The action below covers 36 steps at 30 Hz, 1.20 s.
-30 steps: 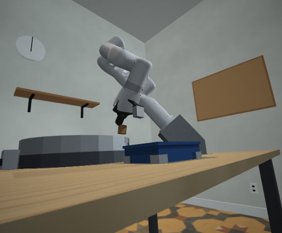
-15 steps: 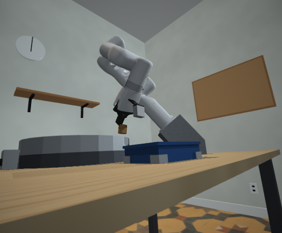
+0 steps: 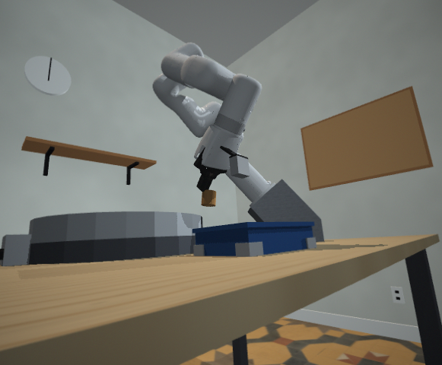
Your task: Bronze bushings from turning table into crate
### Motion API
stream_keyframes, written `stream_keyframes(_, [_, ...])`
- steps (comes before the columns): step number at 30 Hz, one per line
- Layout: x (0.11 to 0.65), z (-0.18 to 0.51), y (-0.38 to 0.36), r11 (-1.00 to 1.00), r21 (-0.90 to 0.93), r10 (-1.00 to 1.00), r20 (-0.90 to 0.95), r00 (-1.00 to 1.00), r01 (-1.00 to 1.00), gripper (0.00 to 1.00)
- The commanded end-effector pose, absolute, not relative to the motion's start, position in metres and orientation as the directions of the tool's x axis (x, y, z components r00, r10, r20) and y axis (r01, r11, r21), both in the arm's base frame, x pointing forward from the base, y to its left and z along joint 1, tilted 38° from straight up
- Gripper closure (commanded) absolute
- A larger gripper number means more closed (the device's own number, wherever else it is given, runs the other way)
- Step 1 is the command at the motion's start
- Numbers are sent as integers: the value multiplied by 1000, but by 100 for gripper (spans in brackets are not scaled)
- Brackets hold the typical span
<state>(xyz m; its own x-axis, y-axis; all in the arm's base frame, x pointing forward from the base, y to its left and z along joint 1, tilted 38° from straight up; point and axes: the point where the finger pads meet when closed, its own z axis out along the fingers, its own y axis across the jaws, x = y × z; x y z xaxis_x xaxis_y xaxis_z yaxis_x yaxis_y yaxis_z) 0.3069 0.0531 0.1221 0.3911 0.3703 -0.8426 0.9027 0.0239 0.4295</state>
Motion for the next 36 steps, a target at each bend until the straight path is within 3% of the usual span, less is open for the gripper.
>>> stream_keyframes(1, [318, 105, 90, 21, 431, 363, -844, 395, 902, 100])
stream_keyframes(22, [348, 46, 212, 21, 431, 363, -844, 395, 902, 100])
stream_keyframes(36, [351, 39, 225, 21, 431, 363, -844, 395, 902, 100])
